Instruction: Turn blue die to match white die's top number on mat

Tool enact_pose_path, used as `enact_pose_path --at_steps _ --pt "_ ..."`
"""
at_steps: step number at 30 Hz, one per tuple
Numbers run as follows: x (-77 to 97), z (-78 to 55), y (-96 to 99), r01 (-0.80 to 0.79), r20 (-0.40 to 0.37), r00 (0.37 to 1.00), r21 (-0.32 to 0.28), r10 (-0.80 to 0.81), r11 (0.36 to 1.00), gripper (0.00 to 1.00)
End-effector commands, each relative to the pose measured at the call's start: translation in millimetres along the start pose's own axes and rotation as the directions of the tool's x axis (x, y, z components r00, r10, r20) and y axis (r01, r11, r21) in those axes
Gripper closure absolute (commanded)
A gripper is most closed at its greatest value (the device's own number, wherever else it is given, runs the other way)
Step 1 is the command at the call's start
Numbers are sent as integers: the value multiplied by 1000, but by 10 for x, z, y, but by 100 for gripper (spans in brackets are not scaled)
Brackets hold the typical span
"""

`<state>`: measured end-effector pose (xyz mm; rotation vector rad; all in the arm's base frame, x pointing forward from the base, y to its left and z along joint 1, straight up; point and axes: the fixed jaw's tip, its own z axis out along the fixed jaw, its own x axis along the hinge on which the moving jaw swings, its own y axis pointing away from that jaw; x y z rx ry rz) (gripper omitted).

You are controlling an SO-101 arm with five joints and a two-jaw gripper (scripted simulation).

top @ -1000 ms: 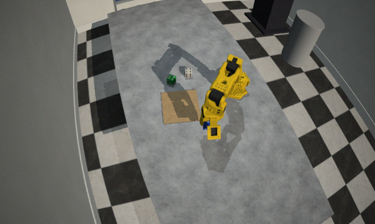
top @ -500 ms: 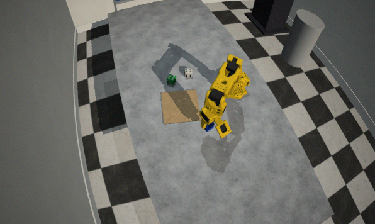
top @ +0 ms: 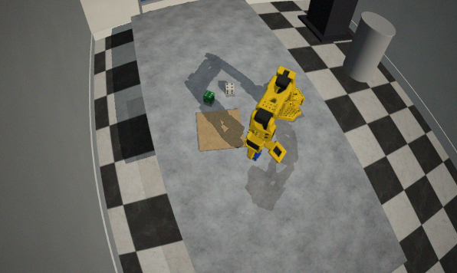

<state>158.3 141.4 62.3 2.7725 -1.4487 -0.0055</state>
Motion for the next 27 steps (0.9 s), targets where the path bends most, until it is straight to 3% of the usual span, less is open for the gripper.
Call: enact_pose_path --at_steps 1,20,27 --pt "-2 -193 -91 45 9 999 110 -46 993 100" --pt "3 -194 -86 108 2 994 110 -109 988 100" --pt "11 -206 61 112 2 994 110 -113 988 100"
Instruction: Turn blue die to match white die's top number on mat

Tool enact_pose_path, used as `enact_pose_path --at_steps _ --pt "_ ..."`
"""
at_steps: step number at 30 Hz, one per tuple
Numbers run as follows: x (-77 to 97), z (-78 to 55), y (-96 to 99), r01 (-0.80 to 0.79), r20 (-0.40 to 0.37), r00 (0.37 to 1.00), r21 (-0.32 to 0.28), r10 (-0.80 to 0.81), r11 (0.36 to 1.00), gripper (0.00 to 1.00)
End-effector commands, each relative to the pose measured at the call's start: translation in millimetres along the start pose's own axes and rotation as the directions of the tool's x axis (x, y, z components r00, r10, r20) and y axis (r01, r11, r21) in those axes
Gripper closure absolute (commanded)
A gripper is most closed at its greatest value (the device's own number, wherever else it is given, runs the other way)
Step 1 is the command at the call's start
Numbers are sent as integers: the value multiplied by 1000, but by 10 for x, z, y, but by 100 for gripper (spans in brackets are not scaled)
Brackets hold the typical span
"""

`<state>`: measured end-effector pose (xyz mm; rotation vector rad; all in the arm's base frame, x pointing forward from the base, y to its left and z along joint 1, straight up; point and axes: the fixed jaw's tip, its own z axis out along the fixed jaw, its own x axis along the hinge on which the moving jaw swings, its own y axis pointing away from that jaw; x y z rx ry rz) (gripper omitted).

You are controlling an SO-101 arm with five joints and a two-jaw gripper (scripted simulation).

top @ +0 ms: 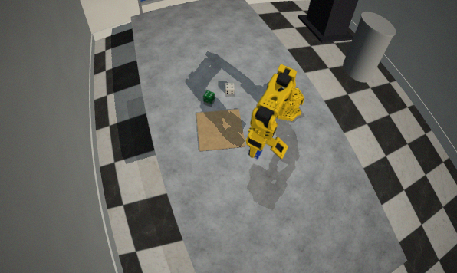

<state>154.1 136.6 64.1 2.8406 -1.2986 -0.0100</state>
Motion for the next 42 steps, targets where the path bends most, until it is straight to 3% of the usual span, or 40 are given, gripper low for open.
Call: enact_pose_path --at_steps 1,17,42 --pt "-6 -188 39 9 2 1000 116 -9 993 100" --pt "-18 -33 591 23 2 1000 116 -23 993 100" --pt "-17 14 628 35 1 999 98 -35 995 100"
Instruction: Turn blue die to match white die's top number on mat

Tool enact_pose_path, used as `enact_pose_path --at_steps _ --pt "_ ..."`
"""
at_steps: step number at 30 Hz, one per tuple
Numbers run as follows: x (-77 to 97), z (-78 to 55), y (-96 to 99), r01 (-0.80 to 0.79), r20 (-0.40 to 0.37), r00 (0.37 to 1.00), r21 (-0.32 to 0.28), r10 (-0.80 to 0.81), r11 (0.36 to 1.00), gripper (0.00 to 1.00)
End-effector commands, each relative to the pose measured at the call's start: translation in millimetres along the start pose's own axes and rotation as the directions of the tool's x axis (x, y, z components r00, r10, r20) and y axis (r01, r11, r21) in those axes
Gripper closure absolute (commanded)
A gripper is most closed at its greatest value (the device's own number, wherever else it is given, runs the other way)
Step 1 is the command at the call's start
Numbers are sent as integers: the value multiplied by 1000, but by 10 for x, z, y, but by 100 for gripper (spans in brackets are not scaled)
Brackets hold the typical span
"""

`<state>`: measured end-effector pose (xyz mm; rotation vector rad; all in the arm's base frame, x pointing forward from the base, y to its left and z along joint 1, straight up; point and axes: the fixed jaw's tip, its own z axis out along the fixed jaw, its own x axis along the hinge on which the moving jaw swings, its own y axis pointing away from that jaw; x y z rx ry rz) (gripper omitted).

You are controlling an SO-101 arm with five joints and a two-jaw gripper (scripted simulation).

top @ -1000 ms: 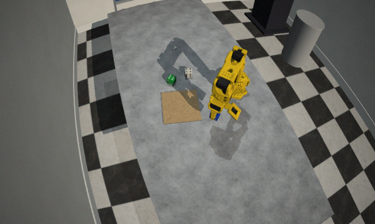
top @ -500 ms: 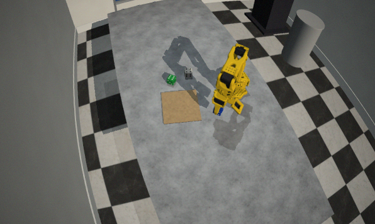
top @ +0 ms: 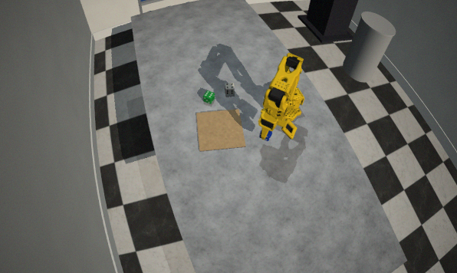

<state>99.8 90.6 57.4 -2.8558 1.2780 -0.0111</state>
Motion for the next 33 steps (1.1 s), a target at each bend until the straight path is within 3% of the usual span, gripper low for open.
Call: enact_pose_path --at_steps 1,33 --pt "-9 -64 -84 19 1 1000 65 -19 998 100" --pt "-9 -4 -88 19 1 1000 65 -19 998 100"
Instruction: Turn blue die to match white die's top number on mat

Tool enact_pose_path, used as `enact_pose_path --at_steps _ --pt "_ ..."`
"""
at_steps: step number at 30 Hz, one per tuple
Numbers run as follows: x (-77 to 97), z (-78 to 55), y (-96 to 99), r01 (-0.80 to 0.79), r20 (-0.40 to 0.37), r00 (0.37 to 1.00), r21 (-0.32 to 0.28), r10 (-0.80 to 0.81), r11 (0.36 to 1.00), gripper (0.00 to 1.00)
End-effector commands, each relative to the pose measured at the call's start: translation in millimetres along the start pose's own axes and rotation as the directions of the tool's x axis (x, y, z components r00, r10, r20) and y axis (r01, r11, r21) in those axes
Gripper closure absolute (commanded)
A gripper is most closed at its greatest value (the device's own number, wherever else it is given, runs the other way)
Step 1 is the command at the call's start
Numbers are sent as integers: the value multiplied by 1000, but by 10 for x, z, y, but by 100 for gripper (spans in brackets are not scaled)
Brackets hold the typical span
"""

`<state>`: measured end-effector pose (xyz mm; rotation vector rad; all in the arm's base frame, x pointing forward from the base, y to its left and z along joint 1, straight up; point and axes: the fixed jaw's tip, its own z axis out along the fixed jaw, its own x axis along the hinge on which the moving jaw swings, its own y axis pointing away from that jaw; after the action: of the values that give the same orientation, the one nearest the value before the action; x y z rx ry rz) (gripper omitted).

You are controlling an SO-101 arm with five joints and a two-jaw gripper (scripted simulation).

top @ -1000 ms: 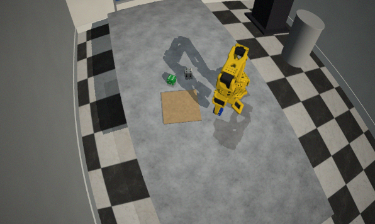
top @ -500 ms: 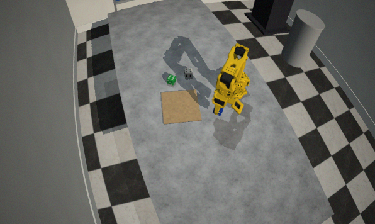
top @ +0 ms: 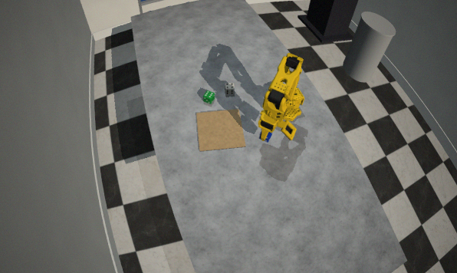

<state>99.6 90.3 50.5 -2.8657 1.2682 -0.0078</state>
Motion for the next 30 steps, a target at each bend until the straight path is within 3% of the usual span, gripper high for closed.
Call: enact_pose_path --at_steps 1,30 --pt "-8 -73 -93 11 1 1000 70 -11 997 100" --pt "-8 46 -101 10 1 1000 70 -11 997 100"
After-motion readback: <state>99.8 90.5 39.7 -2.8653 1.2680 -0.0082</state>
